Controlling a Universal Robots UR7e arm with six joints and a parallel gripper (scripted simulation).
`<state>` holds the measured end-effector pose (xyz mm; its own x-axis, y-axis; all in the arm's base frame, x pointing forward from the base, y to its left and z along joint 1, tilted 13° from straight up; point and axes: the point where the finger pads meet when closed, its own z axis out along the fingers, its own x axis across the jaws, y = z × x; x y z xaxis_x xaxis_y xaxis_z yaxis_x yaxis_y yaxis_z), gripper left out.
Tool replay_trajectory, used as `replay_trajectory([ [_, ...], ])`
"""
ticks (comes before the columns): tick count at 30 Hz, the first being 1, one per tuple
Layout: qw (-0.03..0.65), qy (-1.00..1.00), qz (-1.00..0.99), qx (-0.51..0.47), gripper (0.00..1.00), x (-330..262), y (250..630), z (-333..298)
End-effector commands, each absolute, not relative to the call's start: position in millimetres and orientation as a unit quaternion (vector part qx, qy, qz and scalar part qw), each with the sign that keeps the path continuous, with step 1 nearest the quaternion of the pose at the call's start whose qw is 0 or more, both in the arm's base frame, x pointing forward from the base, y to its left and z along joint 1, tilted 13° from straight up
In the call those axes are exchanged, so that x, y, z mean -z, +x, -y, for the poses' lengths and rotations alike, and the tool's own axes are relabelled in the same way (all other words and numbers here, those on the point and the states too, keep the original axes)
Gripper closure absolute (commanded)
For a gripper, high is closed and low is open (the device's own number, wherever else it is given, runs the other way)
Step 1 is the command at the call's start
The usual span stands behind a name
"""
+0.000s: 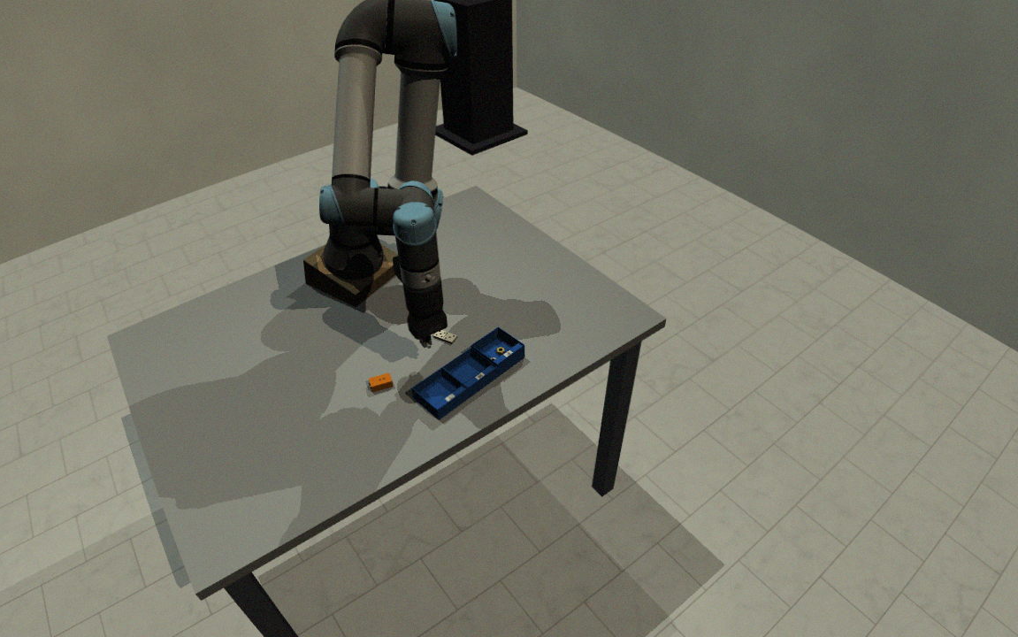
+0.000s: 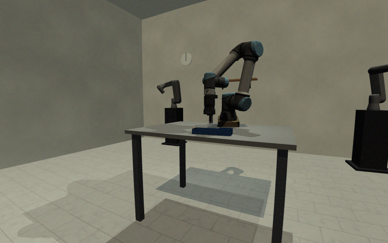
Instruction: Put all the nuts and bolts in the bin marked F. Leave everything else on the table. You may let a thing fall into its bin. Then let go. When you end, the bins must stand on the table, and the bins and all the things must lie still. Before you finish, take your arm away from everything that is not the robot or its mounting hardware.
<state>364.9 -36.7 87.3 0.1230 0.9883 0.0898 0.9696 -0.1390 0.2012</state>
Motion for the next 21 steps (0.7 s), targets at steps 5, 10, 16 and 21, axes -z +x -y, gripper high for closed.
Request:
replay_trajectory([
  [5, 0.046, 0.748, -0.655, -0.101, 1.00, -90, 364, 37],
  [10, 0.046, 0.748, -0.655, -0.101, 1.00, -90, 364, 37],
  [16, 0.046, 0.748, -0.655, -0.101, 1.00, -95, 373, 22],
  [21, 0.046, 0.748, -0.655, -0.101, 1.00, -98, 383, 7],
])
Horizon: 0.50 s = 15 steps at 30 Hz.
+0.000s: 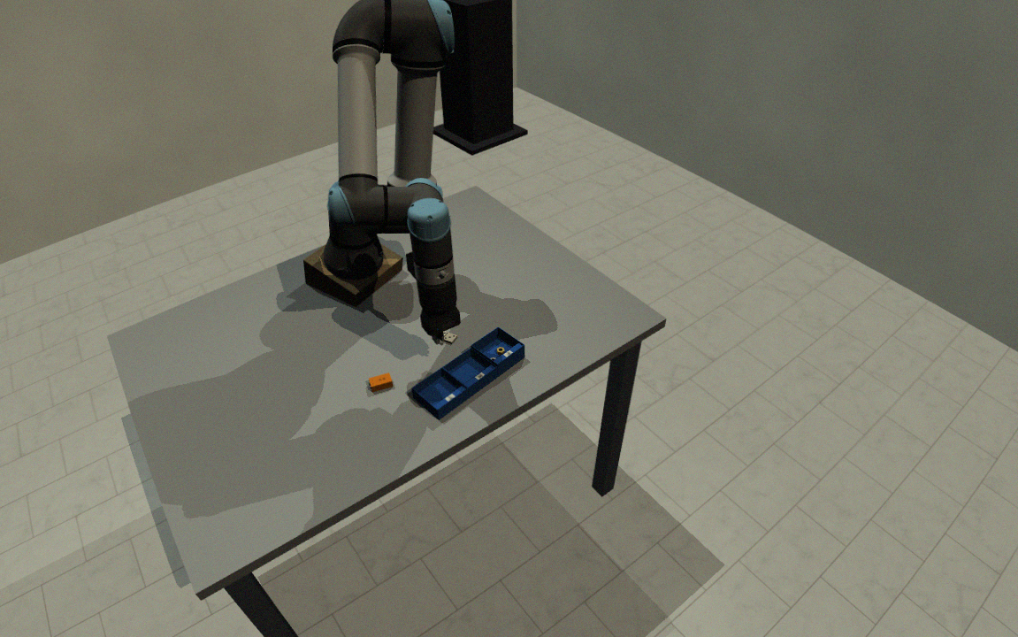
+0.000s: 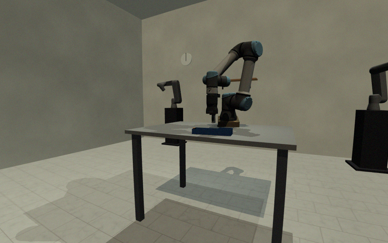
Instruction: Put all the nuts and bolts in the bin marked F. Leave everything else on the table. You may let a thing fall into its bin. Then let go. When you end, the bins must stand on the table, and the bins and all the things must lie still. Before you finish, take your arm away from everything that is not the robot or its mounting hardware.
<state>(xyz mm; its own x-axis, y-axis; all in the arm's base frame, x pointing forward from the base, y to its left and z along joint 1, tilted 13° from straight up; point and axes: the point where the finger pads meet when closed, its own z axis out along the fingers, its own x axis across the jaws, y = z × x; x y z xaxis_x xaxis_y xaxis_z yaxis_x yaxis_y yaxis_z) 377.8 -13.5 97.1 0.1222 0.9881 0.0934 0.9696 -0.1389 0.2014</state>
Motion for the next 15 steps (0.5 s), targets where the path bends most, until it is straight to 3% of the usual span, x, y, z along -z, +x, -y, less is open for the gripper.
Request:
replay_trajectory([
  [1, 0.046, 0.748, -0.655, -0.101, 1.00, -99, 386, 2],
  [15, 0.063, 0.624, -0.774, -0.092, 1.00, -113, 427, -62],
])
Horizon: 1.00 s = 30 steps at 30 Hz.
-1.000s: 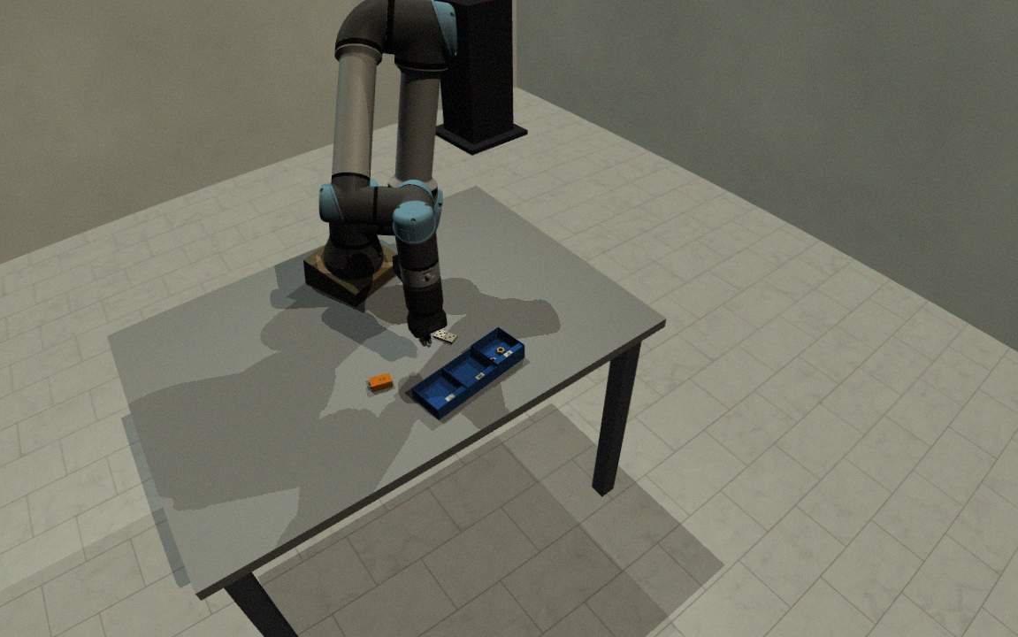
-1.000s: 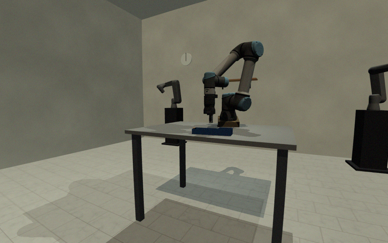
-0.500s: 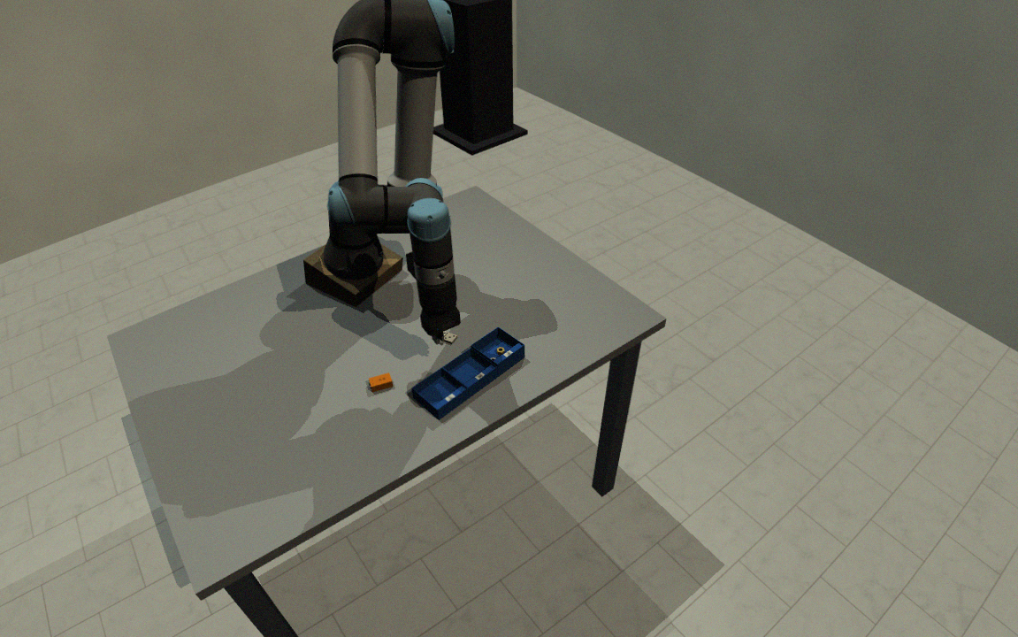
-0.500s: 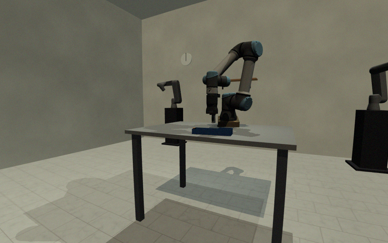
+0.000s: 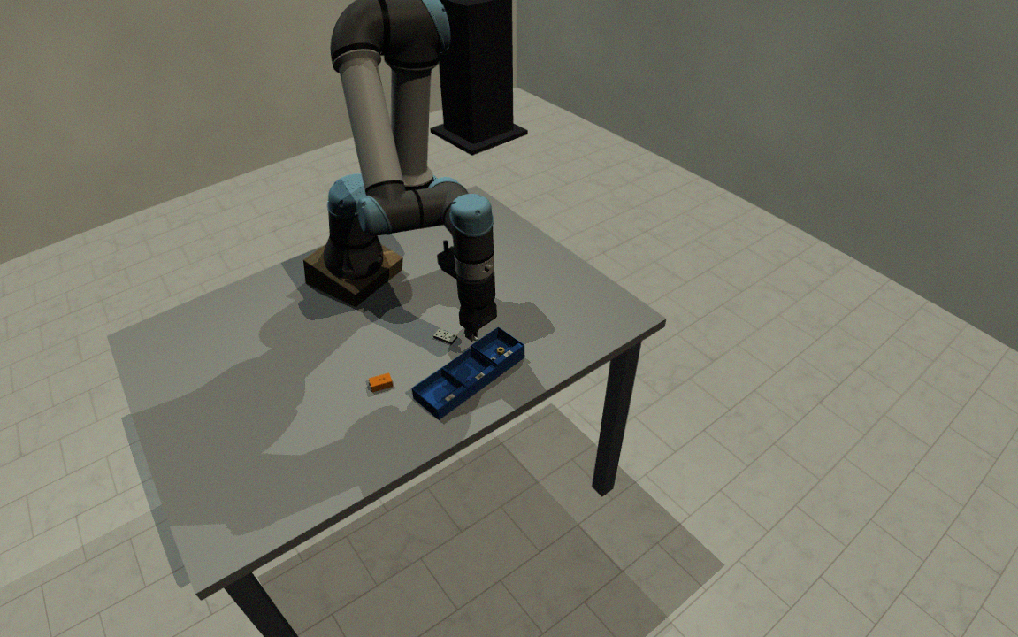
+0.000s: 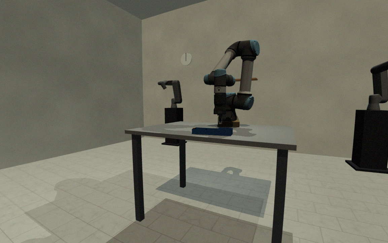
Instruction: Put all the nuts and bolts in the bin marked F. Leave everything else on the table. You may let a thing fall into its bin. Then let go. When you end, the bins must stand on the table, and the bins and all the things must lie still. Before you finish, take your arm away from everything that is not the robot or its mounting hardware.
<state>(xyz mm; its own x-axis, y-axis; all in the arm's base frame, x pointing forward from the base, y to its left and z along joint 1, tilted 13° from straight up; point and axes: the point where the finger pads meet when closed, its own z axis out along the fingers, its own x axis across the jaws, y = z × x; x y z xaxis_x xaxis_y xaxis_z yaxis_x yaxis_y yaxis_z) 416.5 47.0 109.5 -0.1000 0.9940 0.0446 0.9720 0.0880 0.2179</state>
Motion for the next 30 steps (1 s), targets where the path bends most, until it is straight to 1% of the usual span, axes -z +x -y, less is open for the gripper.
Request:
replay_trajectory([
  [1, 0.063, 0.624, -0.774, -0.092, 1.00, -113, 427, -62],
  [8, 0.075, 0.511, -0.852, -0.082, 1.00, -118, 445, -88],
  [17, 0.088, 0.359, -0.927, -0.067, 1.00, -118, 445, -88],
  [19, 0.088, 0.359, -0.927, -0.067, 1.00, -118, 445, -88],
  [20, 0.092, 0.312, -0.944, -0.063, 1.00, -118, 445, -88],
  [30, 0.102, 0.140, -0.984, -0.043, 1.00, -118, 445, -88],
])
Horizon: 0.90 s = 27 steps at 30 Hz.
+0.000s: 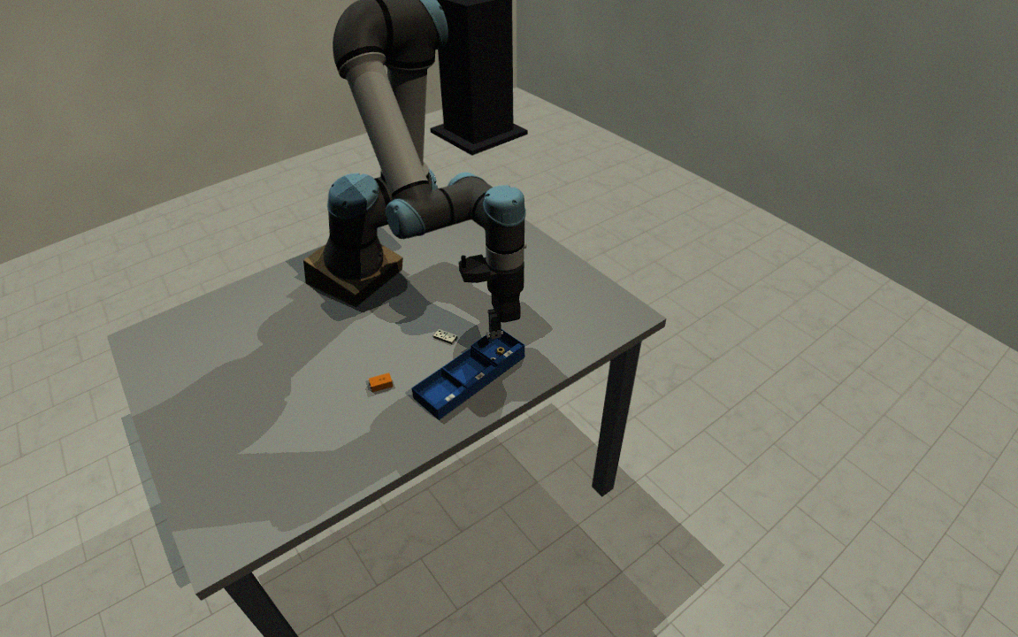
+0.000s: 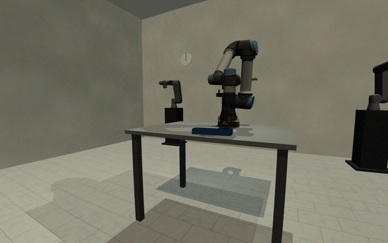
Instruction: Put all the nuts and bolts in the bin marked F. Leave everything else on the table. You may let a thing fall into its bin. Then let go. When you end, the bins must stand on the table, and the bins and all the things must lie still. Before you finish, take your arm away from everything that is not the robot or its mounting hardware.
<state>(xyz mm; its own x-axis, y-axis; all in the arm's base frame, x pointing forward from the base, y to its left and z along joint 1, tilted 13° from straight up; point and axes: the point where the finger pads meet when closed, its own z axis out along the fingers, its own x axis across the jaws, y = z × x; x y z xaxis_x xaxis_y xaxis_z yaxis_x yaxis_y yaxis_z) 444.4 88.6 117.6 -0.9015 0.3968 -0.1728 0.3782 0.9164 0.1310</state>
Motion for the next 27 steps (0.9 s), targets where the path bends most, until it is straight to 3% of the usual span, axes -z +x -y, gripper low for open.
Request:
replay_trajectory([
  [1, 0.102, 0.122, -0.986, -0.041, 1.00, -118.1, 444.6, -88.3],
  [11, 0.107, -0.040, -0.993, -0.028, 1.00, -118.0, 444.6, -88.2],
  [27, 0.107, -0.040, -0.993, -0.028, 1.00, -118.1, 444.7, -88.2],
])
